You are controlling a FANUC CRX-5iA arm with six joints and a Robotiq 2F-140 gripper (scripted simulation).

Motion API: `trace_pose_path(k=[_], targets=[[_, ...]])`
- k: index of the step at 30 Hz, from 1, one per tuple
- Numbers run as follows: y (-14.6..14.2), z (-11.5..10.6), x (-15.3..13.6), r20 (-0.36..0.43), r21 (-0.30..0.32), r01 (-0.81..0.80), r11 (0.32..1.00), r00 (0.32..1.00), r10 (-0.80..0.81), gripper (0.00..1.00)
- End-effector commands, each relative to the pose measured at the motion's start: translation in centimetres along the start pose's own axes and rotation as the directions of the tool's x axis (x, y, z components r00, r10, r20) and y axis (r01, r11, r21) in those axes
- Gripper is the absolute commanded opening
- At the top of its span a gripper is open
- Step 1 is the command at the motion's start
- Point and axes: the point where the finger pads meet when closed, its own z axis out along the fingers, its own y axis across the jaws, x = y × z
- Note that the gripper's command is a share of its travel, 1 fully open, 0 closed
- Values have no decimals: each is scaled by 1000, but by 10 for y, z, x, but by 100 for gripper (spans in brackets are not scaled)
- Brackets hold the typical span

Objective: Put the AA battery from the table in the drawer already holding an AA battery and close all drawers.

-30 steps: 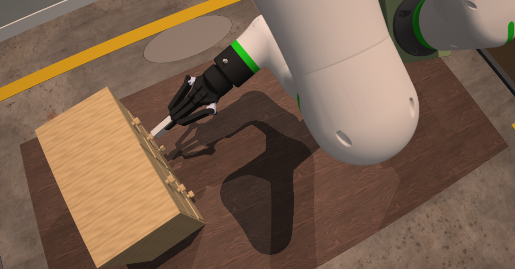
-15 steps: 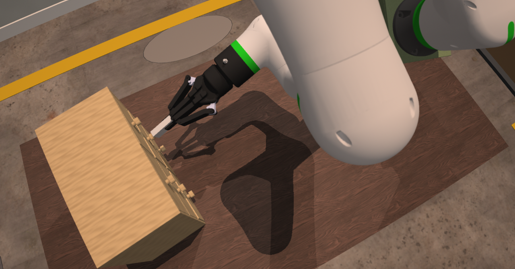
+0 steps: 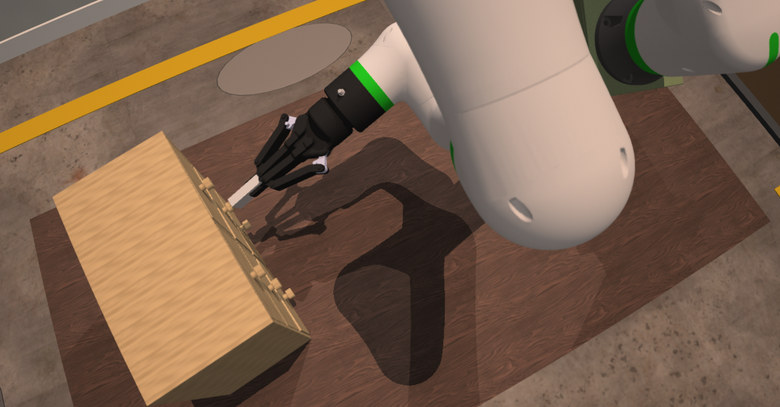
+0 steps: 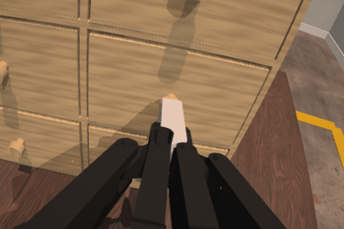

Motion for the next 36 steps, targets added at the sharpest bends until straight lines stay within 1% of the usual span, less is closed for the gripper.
trace_pose_path(k=[1, 7, 17, 27, 29, 36], targets=[[0, 0, 0, 0, 0, 0, 1000, 1000, 0, 0], [0, -4, -1, 0, 0, 0, 1000, 1000, 0, 0], [0, -43, -16, 0, 0, 0, 1000, 1000, 0, 0], [0, -51, -17, 0, 0, 0, 1000, 1000, 0, 0], [0, -58, -16, 0, 0, 0, 1000, 1000, 0, 0], [0, -93, -15, 0, 0, 0, 1000, 1000, 0, 0]])
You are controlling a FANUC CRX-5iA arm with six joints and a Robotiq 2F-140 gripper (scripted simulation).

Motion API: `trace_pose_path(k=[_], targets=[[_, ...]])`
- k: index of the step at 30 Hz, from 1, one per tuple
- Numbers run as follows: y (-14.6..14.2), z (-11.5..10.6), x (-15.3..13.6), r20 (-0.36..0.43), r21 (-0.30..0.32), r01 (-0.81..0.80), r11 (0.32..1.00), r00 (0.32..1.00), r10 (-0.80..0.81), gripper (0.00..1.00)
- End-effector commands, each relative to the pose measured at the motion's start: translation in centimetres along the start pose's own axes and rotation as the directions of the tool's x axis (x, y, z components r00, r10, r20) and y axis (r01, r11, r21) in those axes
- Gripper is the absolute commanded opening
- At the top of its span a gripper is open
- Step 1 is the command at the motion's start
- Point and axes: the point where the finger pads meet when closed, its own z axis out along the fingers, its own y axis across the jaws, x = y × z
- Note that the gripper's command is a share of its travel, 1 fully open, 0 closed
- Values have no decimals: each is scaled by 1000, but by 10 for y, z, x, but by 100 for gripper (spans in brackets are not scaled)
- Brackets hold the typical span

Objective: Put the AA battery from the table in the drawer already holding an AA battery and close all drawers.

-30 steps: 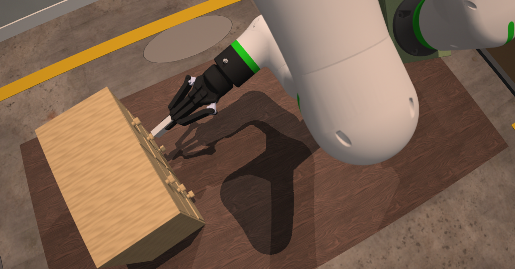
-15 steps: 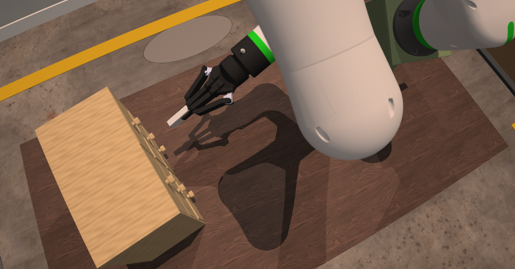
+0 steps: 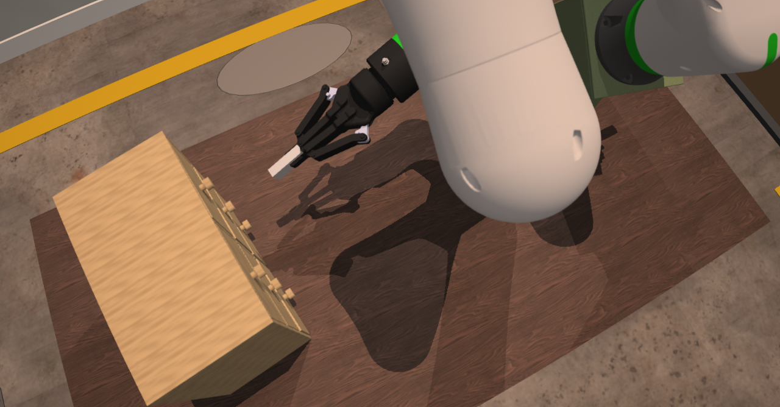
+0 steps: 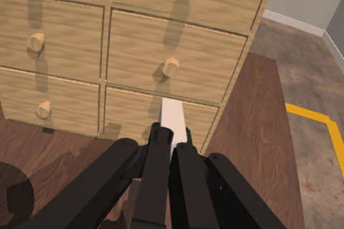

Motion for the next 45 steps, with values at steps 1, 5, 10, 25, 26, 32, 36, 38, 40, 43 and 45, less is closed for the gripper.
trace_pose_path(k=[1, 5, 10, 25, 26, 32, 36, 38, 40, 43, 45], targets=[[-1, -15, 0, 0, 1, 0, 1000, 1000, 0, 0], [-1, -19, 1, 0, 1, 0, 1000, 1000, 0, 0], [-1, -19, 1, 1, 1, 0, 1000, 1000, 0, 0], [0, -29, 5, 90, 1, 0, 1000, 996, 0, 0], [-1, -30, 6, 105, 1, 0, 1000, 994, 0, 0], [-1, -43, 11, 223, 1, 0, 1000, 975, 0, 0], [-1, -52, 15, 301, 1, 0, 1000, 954, 0, 0], [-1, -55, 17, 330, 1, 0, 1000, 944, 0, 0], [-1, -62, 20, 393, 2, -1, 1000, 919, 0, 0], [-1, -72, 25, 478, 1, 0, 1000, 878, 0, 0], [-1, -78, 27, 527, 2, -1, 1000, 850, 0, 0]])
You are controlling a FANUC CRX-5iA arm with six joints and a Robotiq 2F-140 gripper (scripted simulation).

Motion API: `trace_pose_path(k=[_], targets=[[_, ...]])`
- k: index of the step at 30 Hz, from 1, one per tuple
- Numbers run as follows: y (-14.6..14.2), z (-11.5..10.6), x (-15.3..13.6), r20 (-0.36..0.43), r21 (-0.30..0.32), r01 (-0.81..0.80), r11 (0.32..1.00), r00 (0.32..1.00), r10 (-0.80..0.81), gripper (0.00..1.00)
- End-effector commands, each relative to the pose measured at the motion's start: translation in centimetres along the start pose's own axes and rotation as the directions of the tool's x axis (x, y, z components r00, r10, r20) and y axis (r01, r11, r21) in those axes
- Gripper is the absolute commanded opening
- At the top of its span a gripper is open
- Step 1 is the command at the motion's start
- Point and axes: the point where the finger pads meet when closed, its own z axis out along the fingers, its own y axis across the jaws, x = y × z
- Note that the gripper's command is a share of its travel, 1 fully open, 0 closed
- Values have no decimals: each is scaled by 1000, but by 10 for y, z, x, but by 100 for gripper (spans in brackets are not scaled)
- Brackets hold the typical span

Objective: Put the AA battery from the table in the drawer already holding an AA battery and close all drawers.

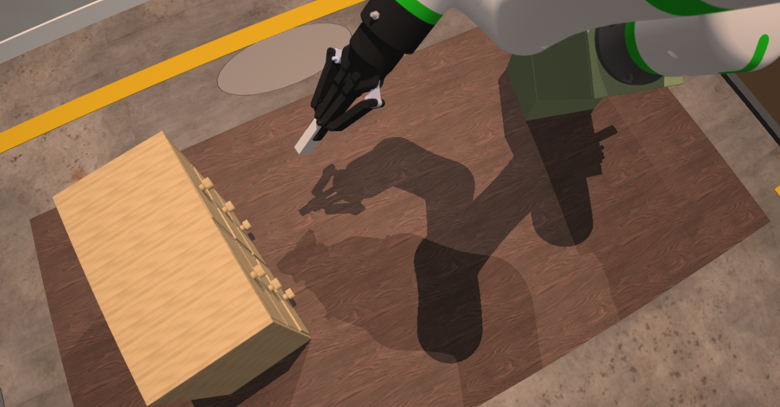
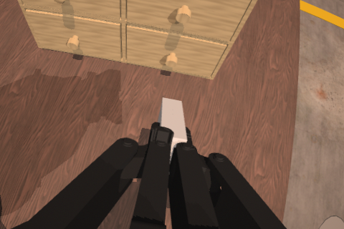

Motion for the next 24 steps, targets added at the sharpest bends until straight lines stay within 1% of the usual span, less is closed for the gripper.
trace_pose_path(k=[1, 7, 9, 11, 17, 24], targets=[[2, -20, 0, 151, -10, 7, 1000, 989, -5, 0], [2, -37, 0, 295, -10, 7, 1000, 956, -4, 0], [2, -37, 0, 295, -10, 7, 1000, 956, -4, 0], [2, -42, 0, 338, -10, 7, 1000, 941, -3, 0], [2, -58, 0, 461, -10, 7, 1000, 887, -2, 0], [1, -75, 0, 588, -10, 7, 1000, 809, 0, 0]])
